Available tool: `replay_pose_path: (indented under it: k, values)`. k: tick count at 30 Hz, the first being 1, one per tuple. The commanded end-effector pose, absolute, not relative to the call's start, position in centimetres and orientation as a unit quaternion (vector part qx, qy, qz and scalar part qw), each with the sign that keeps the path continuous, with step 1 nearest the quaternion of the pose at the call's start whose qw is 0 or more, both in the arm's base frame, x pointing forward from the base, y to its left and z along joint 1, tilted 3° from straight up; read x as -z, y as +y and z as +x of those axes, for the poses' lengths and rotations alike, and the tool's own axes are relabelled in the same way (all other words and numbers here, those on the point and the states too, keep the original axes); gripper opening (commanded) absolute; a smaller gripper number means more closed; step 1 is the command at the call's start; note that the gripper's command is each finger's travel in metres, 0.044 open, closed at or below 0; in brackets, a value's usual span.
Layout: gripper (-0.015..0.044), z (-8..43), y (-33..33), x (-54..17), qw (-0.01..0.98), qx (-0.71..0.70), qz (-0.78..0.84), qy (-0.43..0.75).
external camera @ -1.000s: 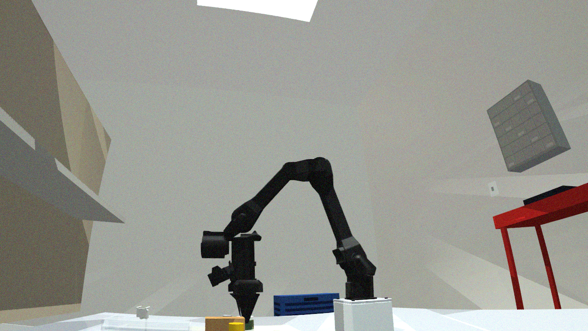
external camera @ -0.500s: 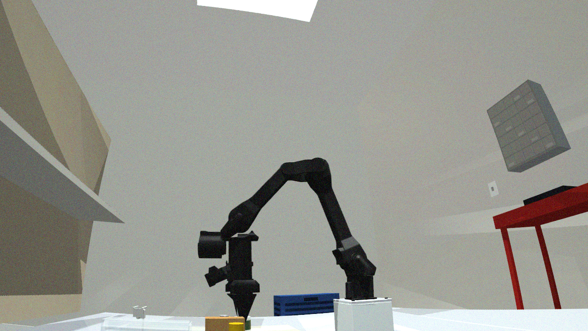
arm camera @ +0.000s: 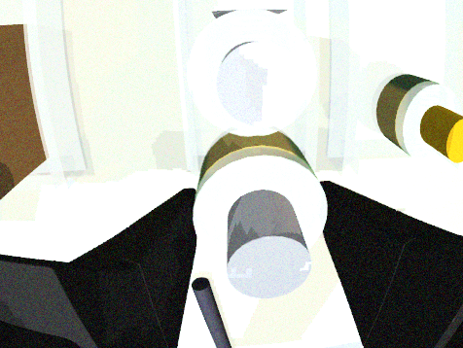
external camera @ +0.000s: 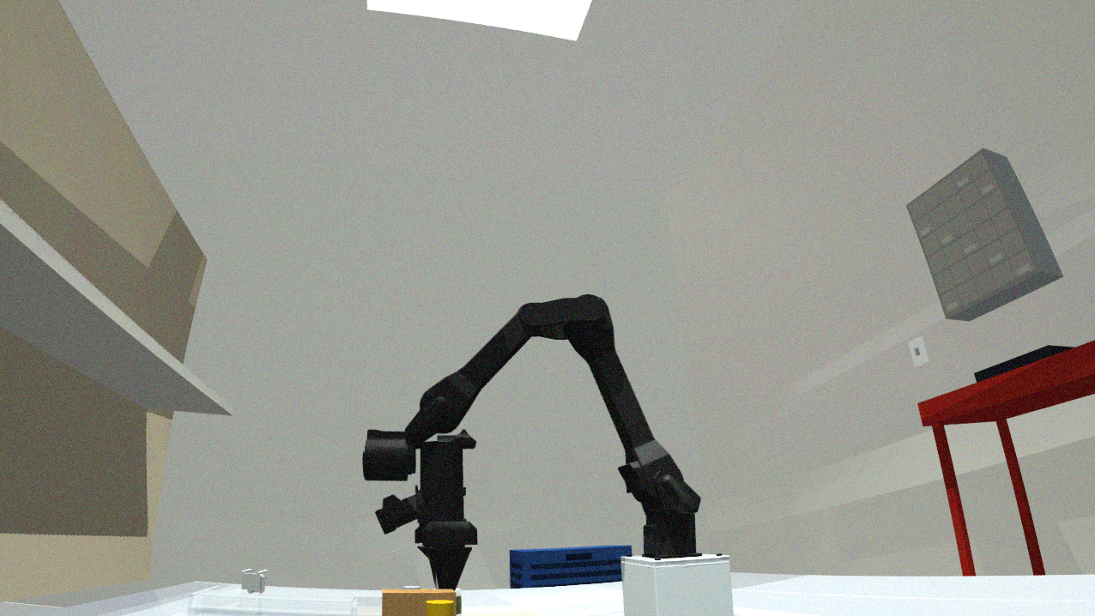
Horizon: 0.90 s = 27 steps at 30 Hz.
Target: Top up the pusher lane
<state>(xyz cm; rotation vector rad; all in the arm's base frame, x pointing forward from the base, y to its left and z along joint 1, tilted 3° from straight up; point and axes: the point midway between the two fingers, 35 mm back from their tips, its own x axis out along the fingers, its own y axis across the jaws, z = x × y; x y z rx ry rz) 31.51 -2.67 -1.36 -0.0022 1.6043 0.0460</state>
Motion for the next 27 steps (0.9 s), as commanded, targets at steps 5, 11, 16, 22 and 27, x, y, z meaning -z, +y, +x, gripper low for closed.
replay_pose_path:
  k: [5, 11, 16, 22, 27]
  values:
    - [0.0000, 32.7, -2.6, 1.4, 0.702, -0.020, 0.001, 0.711]
    - [0.0000, 33.0, -2.6, 1.4, 0.703, -0.020, 0.001, 0.711]
    - [0.0000, 33.3, -2.6, 1.3, 0.703, -0.020, 0.001, 0.711]
    - [0.0000, 33.6, -2.6, 1.3, 0.703, -0.020, 0.001, 0.711]
    - [0.0000, 33.8, -2.6, 1.3, 0.703, -0.020, 0.001, 0.711]
